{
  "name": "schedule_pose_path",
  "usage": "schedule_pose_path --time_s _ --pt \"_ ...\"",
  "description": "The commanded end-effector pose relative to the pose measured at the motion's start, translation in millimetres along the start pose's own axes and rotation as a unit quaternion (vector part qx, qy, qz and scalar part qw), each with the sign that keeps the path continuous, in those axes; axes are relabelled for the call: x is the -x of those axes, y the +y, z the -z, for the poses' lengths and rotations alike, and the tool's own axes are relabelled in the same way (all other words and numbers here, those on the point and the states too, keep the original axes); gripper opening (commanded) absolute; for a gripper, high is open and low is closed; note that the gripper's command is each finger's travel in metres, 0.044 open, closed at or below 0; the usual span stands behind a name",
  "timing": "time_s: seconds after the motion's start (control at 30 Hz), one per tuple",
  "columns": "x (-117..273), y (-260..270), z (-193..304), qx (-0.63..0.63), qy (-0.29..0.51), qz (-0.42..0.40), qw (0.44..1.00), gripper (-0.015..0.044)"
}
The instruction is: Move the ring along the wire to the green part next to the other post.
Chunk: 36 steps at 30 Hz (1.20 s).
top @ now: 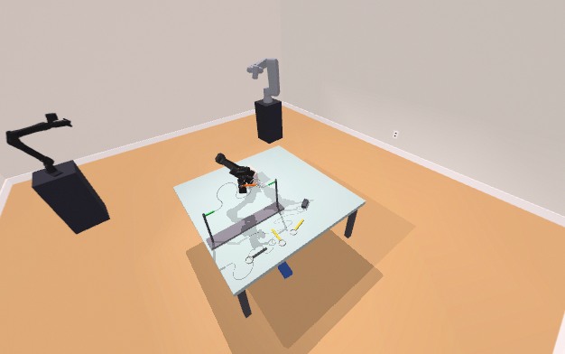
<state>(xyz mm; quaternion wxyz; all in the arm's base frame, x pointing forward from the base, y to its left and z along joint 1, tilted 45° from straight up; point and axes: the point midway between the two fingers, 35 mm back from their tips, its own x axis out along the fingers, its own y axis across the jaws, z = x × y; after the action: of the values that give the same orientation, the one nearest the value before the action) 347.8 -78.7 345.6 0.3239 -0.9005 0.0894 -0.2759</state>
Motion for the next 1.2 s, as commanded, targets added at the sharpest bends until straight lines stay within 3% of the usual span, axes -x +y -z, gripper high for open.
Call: schedule_pose_path --time_s 0.0,0.67,1.17 --pt "1.6 8.7 -0.7 -0.023 0.002 -0.011 1.000 -0.0150" --pt "15.0 73.4 -16.7 -0.212 0.013 -0.110 0.971 -0.0150" --pt "31.3 119.6 -49.8 -0.376 0.008 -0.183 0.908 -0.0150"
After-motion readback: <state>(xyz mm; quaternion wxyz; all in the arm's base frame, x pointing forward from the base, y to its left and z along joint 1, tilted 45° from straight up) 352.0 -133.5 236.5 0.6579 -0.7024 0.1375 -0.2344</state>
